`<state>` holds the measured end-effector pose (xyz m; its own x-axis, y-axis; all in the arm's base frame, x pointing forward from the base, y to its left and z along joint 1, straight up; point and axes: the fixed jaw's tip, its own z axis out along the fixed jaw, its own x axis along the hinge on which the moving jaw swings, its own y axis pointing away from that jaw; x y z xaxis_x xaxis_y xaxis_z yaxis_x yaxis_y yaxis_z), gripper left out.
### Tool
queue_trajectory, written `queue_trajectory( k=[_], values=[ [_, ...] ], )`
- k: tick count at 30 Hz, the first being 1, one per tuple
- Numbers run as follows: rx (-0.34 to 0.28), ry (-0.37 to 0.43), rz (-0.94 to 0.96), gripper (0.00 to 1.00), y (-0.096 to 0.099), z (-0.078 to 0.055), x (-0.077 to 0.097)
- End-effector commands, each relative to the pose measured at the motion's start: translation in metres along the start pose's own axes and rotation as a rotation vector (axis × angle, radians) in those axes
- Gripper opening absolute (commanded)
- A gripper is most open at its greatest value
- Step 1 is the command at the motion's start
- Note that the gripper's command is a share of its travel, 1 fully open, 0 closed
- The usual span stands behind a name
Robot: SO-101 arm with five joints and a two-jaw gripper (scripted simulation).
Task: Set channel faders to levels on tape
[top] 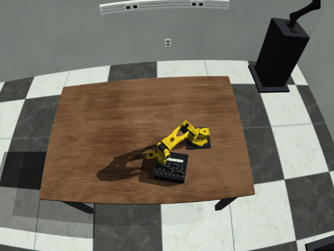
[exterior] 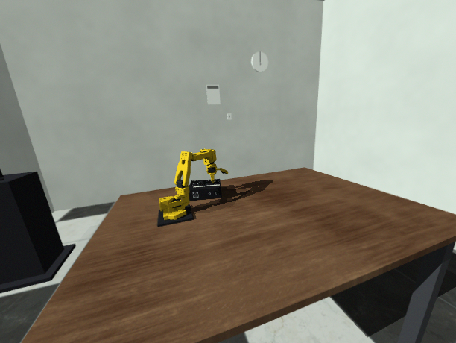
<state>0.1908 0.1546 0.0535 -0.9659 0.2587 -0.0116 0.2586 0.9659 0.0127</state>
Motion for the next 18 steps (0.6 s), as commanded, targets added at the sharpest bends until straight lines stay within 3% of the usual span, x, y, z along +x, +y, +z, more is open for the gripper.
queue_trajectory(
  k=[1,18],
  values=[
    [0.012,0.011,-0.009,0.0,0.0021,0.0029,0.0036],
    [0.012,0.011,-0.009,0.0,0.0051,0.003,0.0038]
  ],
)
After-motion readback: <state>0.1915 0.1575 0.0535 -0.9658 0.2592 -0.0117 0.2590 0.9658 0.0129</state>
